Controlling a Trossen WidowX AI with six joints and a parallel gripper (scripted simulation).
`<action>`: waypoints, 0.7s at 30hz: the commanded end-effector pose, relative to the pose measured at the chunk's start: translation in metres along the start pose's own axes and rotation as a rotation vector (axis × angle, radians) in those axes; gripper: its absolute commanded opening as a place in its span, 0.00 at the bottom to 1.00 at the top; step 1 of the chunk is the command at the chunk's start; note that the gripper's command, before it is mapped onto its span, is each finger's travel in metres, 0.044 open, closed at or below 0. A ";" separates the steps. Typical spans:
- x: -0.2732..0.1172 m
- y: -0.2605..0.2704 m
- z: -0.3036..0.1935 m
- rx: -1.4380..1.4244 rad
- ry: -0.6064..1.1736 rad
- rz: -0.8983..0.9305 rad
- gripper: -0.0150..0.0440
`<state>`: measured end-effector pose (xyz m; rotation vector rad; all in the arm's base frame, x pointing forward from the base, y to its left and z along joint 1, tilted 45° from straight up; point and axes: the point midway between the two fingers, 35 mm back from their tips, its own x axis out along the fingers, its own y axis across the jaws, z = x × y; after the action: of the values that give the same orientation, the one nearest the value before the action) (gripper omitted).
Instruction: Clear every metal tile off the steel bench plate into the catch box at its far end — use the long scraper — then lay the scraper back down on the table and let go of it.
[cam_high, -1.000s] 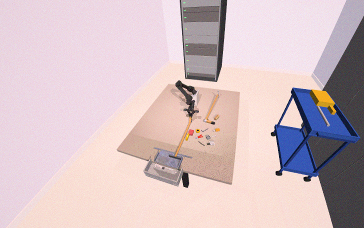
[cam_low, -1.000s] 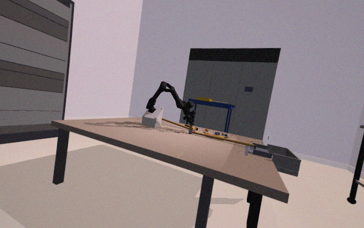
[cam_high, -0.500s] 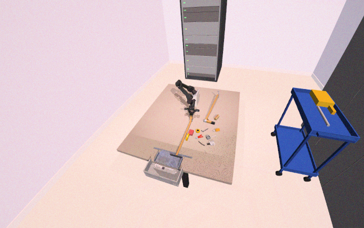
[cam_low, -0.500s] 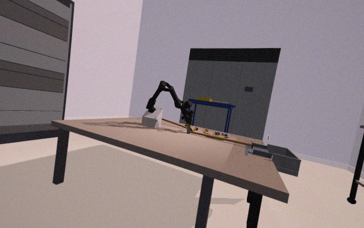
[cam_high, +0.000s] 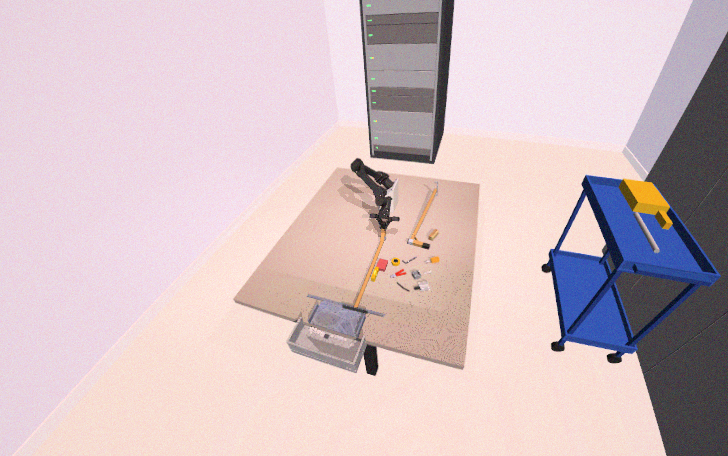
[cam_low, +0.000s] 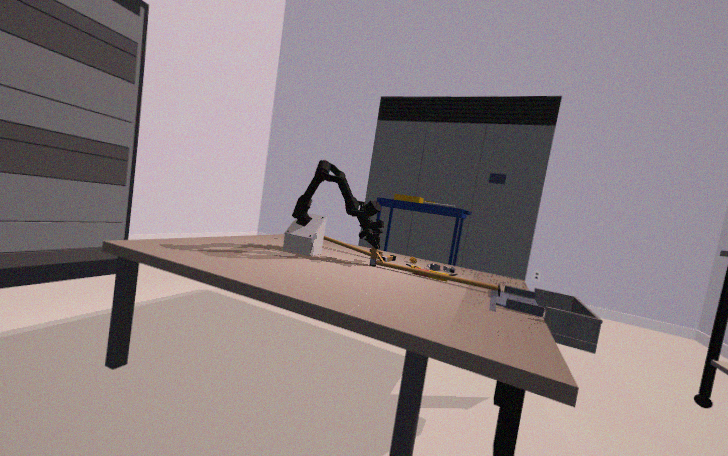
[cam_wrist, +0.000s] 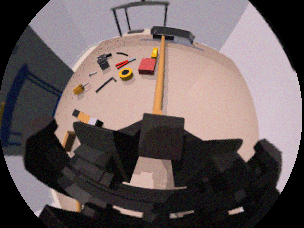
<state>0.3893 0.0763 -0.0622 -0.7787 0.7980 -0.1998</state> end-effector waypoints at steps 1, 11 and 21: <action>-0.006 0.000 -0.001 0.004 -0.012 0.000 0.25; -0.014 -0.002 -0.012 0.004 -0.013 0.000 0.25; -0.021 -0.004 -0.023 0.004 -0.014 0.000 0.25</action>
<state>0.3618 0.0681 -0.0604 -0.7818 0.7970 -0.1993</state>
